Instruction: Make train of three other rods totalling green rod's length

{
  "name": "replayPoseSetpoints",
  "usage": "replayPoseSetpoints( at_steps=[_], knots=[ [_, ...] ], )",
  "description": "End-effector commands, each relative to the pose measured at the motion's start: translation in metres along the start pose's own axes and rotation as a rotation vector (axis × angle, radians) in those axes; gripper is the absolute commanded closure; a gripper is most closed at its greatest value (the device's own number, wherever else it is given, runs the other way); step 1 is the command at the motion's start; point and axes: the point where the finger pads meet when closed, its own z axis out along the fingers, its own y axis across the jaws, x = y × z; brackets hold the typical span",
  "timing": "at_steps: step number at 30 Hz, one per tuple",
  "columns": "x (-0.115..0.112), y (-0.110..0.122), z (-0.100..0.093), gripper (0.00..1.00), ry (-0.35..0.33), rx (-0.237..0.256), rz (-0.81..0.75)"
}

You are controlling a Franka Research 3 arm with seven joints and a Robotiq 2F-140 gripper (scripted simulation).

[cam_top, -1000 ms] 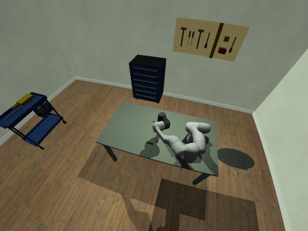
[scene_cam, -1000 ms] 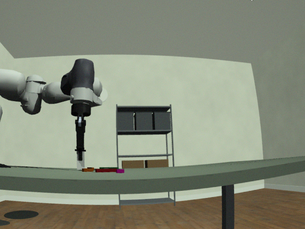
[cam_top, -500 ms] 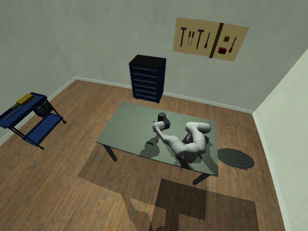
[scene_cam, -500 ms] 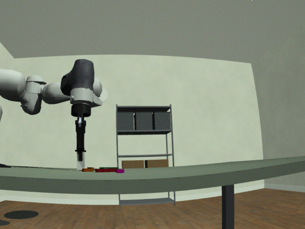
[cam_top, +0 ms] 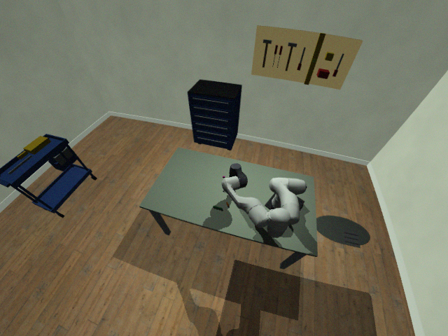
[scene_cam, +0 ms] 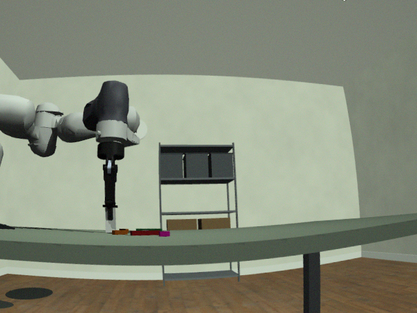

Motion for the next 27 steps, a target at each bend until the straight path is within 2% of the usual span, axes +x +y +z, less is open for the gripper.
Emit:
replayPoseSetpoints(
  at_steps=[1,11,24,27],
  knots=[
    [0.0007,0.0021,-0.0001,0.97,0.003,-0.004,-0.002],
    [0.0007,0.0021,-0.0001,0.97,0.003,-0.004,-0.002],
    [0.0007,0.0021,-0.0001,0.85,0.003,-0.004,-0.002],
    [0.0007,0.0021,-0.0001,0.85,0.003,-0.004,-0.002]
  ],
)
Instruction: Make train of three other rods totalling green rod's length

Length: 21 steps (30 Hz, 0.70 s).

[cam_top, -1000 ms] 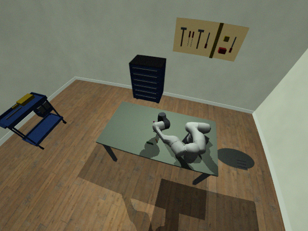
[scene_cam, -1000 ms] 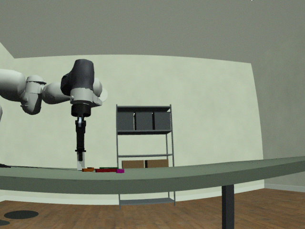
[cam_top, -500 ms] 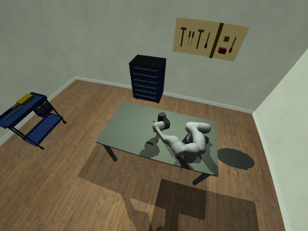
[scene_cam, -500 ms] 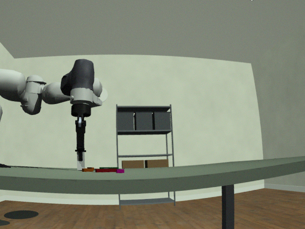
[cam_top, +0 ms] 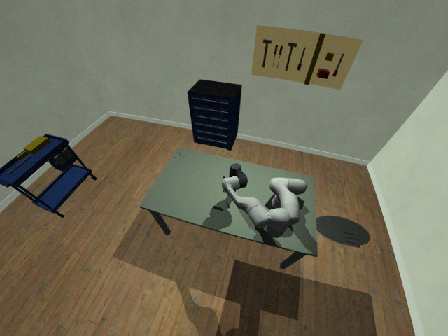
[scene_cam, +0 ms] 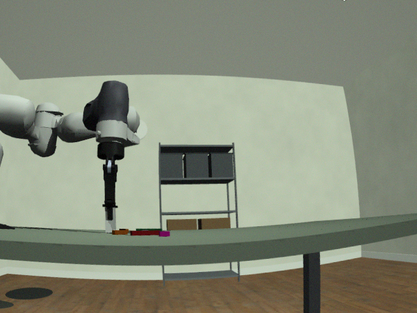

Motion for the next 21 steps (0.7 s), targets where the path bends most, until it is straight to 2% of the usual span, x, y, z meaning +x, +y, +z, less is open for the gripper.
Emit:
replayPoseSetpoints(
  at_steps=[1,12,17,21],
  knots=[
    [0.001,0.002,0.0,0.85,0.003,-0.004,-0.002],
    [0.001,0.002,-0.003,0.85,0.003,-0.004,-0.002],
    [0.001,0.002,-0.01,0.85,0.003,-0.004,-0.002],
    [0.001,0.002,-0.026,0.85,0.003,-0.004,-0.002]
  ],
)
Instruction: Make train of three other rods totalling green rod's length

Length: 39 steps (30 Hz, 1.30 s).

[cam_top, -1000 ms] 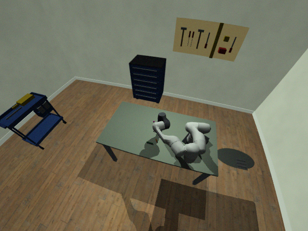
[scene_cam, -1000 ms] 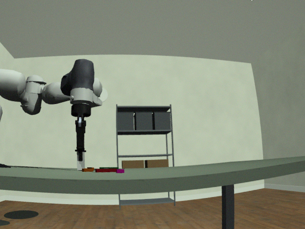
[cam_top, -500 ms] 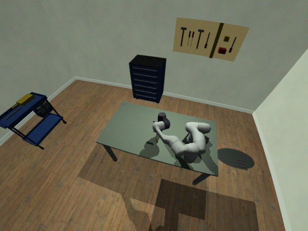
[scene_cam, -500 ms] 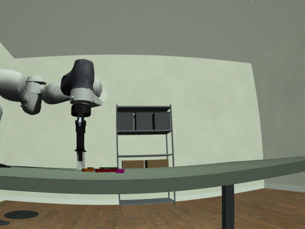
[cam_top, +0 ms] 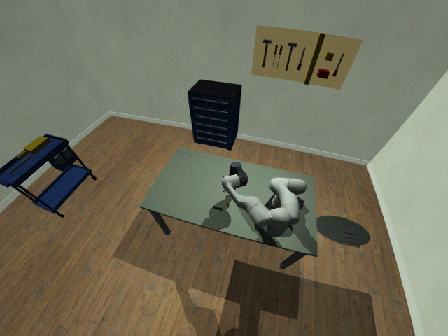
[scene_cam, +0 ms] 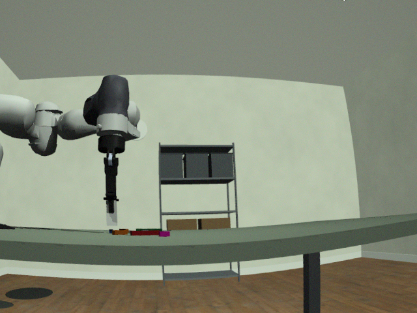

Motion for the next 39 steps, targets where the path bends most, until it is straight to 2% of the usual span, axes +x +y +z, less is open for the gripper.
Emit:
replayPoseSetpoints(
  at_steps=[1,11,20,21,39],
  knots=[
    [-0.003,-0.002,-0.013,0.85,-0.009,0.004,-0.002],
    [-0.002,-0.002,-0.063,0.85,-0.009,0.004,-0.002],
    [-0.002,-0.002,-0.072,0.85,-0.009,0.004,-0.002],
    [-0.002,-0.002,-0.072,0.0,-0.009,0.004,-0.002],
    [-0.002,-0.002,-0.072,0.0,-0.009,0.004,-0.002]
  ],
)
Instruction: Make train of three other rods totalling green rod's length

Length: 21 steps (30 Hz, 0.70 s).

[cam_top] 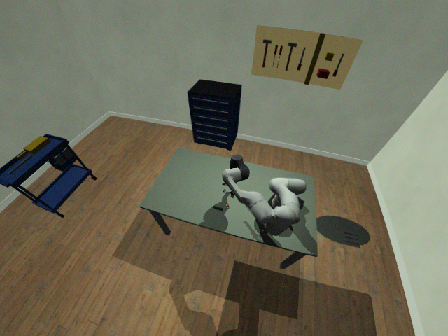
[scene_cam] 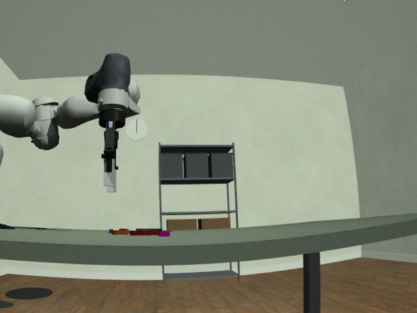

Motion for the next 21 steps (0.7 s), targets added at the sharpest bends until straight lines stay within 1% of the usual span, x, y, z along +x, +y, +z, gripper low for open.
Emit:
replayPoseSetpoints(
  at_steps=[1,4,6,8,9,10,21],
  knots=[
    [0.0,-0.002,0.0,0.0,-0.003,0.003,0.002],
    [0.001,-0.001,0.0,0.0,-0.003,0.003,0.032],
    [0.005,0.002,0.0,0.0,-0.004,0.0,0.123],
    [0.005,0.002,0.0,0.0,-0.004,0.0,0.123],
    [0.009,0.004,0.001,0.0,-0.004,-0.001,0.195],
    [0.01,0.005,0.001,0.0,-0.004,-0.002,0.221],
    [0.019,0.01,0.002,0.0,-0.003,-0.006,0.403]
  ],
)
